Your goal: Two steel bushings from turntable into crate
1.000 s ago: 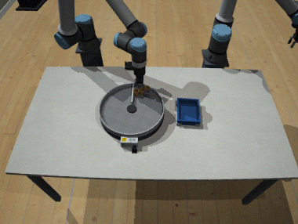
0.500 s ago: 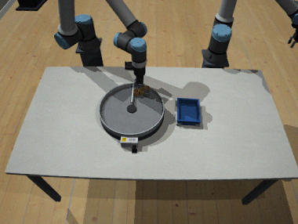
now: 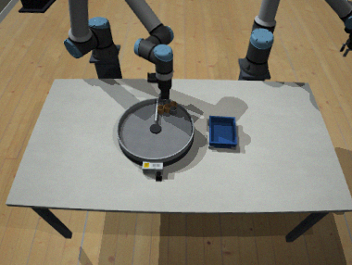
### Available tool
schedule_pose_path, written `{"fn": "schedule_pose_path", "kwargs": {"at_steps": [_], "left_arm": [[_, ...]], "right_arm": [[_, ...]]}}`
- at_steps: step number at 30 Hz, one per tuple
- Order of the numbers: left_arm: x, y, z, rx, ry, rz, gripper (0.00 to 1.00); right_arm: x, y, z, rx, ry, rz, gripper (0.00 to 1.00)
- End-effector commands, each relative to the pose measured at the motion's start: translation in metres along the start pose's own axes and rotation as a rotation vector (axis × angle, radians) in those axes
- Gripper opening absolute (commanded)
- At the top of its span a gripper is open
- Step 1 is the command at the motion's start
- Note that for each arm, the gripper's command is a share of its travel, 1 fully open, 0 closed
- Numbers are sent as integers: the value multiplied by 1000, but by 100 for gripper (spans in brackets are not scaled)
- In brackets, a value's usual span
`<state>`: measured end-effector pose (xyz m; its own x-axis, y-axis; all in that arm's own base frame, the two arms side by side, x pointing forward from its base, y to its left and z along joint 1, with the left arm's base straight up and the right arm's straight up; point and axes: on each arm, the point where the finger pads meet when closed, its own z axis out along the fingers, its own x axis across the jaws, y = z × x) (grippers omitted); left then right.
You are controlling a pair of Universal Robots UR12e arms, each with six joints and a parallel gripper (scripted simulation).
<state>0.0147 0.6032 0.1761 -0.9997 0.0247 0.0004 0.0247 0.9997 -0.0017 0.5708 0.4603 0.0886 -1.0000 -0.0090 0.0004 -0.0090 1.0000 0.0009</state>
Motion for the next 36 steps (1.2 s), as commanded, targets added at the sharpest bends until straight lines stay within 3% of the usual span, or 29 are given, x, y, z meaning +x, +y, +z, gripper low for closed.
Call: {"fn": "schedule_pose_path", "kwargs": {"at_steps": [1, 6, 14, 16, 22, 36], "left_arm": [[0, 1, -1, -2, 0, 0, 100], [0, 1, -1, -2, 0, 0, 100], [0, 1, -1, -2, 0, 0, 100], [0, 1, -1, -2, 0, 0, 100], [0, 1, -1, -2, 0, 0, 100], [0, 1, -1, -2, 0, 0, 100]], "right_arm": [[0, 0, -1, -1, -1, 0, 0], [0, 0, -9, -1, -1, 0, 0], [0, 0, -45, -1, -1, 0, 0], [0, 0, -45, -1, -1, 0, 0], [0, 0, -65, -1, -1, 0, 0], [0, 0, -69, -1, -1, 0, 0]]}}
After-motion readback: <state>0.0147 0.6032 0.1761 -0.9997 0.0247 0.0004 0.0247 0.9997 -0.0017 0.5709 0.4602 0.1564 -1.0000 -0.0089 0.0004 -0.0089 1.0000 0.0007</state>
